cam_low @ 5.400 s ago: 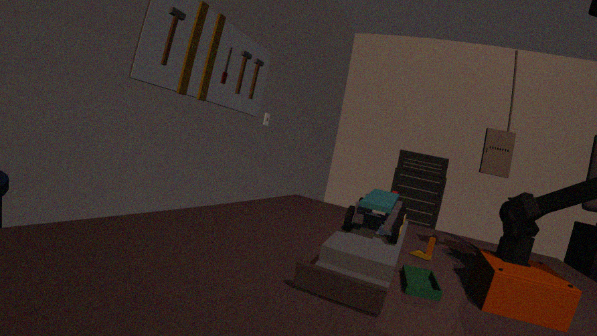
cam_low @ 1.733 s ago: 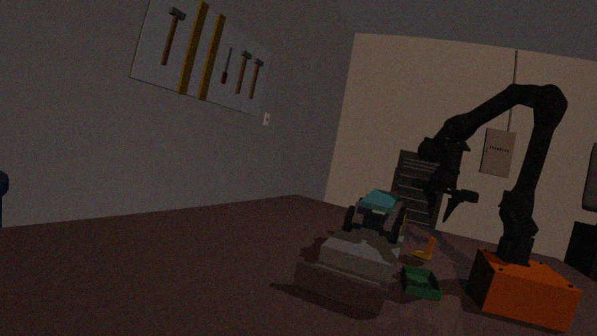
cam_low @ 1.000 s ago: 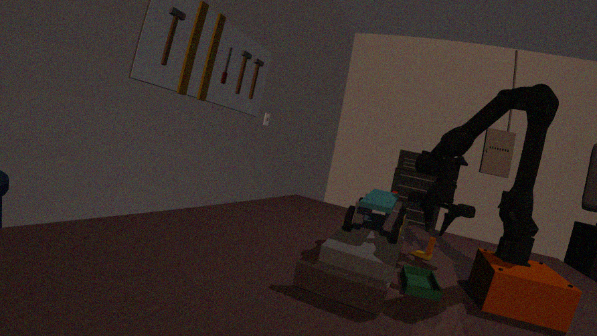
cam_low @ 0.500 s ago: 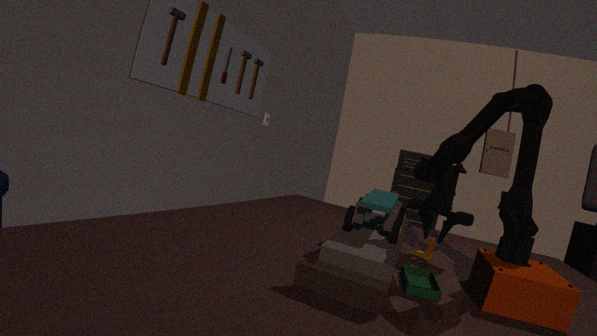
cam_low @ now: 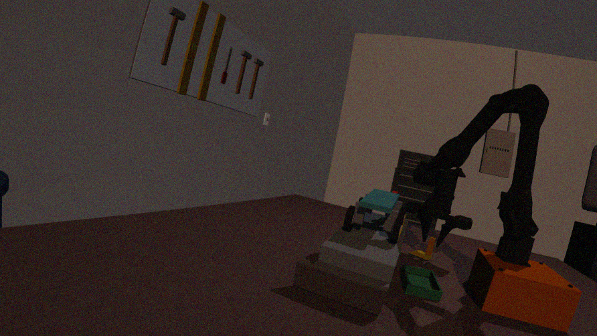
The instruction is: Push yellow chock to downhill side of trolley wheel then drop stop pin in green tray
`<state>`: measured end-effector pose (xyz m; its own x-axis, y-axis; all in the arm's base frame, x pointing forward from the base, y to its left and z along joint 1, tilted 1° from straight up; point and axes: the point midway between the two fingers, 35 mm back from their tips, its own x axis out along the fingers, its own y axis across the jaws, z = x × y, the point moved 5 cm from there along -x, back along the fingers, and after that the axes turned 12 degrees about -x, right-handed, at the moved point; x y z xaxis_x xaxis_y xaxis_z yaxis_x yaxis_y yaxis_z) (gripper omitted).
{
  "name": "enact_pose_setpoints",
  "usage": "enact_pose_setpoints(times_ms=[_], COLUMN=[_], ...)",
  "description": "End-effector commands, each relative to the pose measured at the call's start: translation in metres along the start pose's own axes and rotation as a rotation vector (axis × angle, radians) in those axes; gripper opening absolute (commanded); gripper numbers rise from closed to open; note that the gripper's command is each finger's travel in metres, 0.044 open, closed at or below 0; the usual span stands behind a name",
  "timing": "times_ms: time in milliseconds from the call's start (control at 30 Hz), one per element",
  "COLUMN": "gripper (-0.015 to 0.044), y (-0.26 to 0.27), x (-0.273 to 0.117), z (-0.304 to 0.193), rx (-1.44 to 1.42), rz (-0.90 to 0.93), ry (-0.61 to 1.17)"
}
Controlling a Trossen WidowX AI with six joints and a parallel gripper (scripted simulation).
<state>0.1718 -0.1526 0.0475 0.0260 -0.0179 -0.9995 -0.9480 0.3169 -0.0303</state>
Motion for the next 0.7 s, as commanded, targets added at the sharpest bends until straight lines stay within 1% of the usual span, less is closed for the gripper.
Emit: enact_pose_setpoints(times_ms=[0,200,400,567,667], gripper=[0.019,0.019,0.019,0.0059,0.0039], y=[0.0016,0.0021,0.0022,0.0014,0.0014], x=[0.0099,0.0183,0.0185,0.0153,0.0153], z=[0.0013,0.0017,0.0017,0.0007,0.0007], rx=[-0.001,-0.001,-0.001,0.0,0.0], rz=[0.011,0.011,0.011,0.005,0.005], ry=[-0.009,-0.009,-0.009,-0.002,-0.002])
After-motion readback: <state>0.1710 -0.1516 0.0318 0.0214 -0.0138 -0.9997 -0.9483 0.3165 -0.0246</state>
